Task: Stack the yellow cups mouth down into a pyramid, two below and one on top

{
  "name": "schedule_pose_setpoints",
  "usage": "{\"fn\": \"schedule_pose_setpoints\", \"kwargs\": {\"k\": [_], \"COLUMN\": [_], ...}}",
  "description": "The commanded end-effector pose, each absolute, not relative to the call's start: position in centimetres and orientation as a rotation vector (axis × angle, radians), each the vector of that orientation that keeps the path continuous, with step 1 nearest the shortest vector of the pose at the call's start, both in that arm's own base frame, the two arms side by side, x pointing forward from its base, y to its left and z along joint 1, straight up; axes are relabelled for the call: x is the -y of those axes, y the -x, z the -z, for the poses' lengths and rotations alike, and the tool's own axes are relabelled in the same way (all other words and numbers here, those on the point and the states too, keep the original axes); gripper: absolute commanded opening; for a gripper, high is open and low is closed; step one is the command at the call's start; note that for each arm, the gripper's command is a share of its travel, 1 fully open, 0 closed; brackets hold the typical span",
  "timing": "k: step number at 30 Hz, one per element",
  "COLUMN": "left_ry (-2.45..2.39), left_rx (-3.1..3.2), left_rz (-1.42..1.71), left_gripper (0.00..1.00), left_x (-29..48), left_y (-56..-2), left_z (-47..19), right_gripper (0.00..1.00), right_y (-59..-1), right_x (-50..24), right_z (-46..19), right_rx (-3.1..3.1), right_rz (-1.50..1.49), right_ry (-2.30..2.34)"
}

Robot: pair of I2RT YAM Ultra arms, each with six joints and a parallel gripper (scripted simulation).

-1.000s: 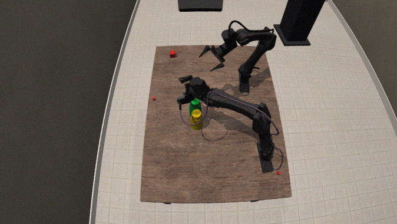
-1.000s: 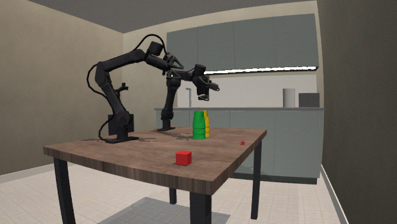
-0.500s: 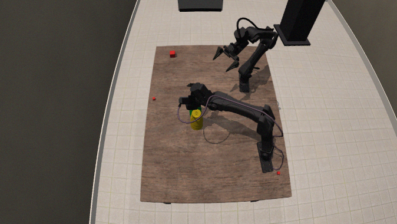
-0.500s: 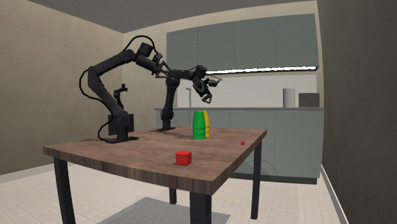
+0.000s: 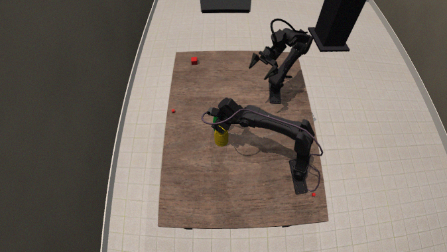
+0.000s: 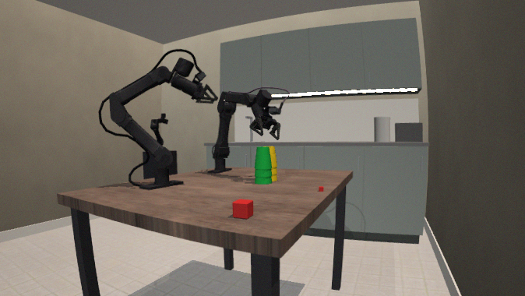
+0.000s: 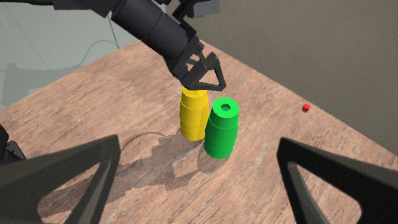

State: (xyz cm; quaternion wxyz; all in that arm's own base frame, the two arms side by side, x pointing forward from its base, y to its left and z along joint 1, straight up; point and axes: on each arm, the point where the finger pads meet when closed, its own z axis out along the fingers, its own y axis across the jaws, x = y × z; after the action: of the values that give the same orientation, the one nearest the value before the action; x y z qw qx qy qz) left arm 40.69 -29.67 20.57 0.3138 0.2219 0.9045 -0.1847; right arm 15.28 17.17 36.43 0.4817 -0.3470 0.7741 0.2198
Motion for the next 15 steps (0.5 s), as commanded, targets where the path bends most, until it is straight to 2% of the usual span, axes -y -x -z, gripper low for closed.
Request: {"fn": "schedule_pose_setpoints", "kwargs": {"k": [1,7,15], "left_ry": [-0.772,-0.912,-0.91], "left_rx": [-2.254,-2.199,-2.198], "left_rz": [0.34,0.207,0.216], "left_gripper": [1.0,1.0,1.0], "left_x": [28.6,27.4,27.3], "left_y": [-40.3,-39.5,-39.3], "left_z": [-22.5,-21.6,-21.7], "right_gripper": [1.0,1.0,1.0], "right_y": [-14.6,-14.5,-14.5], "right_x": [-17.1,-17.1,-17.1], "right_z": [-36.1,-36.1,-36.1], "right_rx": [-1.885,-1.883,-1.883], "right_rz": [-0.56,-0.56,-0.56], "right_ry": [0.85,0.851,0.851]}}
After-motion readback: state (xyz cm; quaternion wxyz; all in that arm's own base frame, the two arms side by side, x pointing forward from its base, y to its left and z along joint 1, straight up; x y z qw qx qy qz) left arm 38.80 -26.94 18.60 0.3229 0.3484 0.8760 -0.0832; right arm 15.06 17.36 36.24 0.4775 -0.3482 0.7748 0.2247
